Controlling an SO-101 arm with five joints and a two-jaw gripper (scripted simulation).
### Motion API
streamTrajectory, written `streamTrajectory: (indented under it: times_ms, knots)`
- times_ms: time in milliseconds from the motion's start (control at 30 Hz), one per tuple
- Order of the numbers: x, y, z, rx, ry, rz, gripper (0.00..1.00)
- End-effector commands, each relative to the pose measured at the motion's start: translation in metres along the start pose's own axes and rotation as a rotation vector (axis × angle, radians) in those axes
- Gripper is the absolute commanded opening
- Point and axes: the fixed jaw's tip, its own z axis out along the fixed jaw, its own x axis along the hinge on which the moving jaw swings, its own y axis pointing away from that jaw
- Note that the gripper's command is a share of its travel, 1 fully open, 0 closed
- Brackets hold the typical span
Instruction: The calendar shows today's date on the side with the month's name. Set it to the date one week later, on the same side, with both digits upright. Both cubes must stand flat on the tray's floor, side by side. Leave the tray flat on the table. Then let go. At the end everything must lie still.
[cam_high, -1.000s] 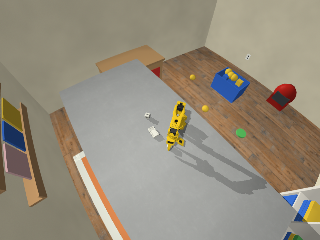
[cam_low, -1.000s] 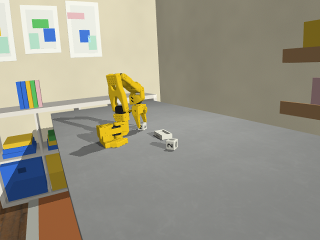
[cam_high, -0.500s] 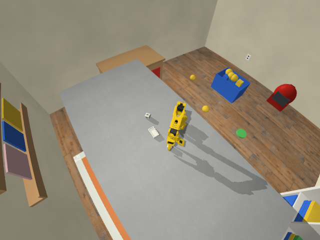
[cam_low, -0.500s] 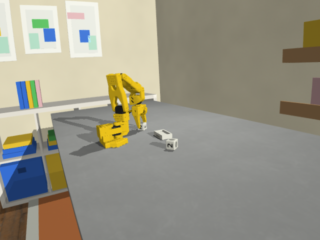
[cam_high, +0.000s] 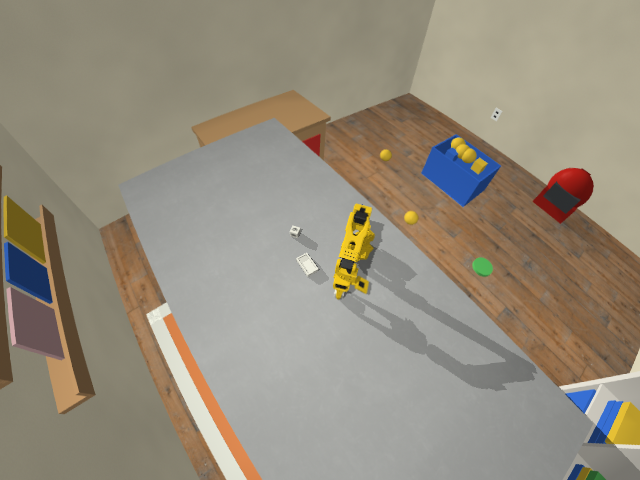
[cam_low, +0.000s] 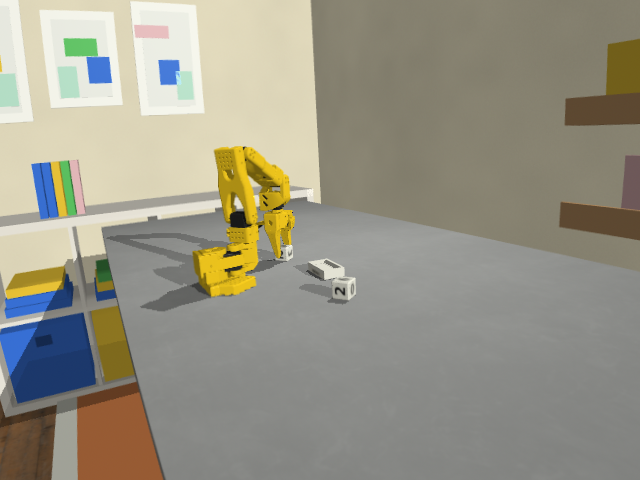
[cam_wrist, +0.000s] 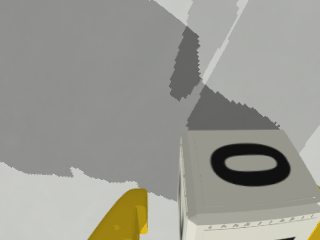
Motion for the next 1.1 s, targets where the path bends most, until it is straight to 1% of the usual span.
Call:
streamTrajectory:
  times_ms: [0, 433, 833, 933, 1067]
  knots:
    - [-0.0012, -0.0097, -0.0048, 0.043, 0.001, -0.002, 0.23]
    - [-0.0013, -0.0131, -0.0048, 0.043, 0.001, -0.002, 0.17]
    - [-0.0013, -0.0136, -0.0048, 0.043, 0.001, -0.002, 0.16]
    - [-0.0013, -0.0136, -0.0048, 0.043, 0.001, -0.002, 0.13]
    - [-0.0013, -0.0136, -0.0048, 0.043, 0.001, -0.002, 0.05]
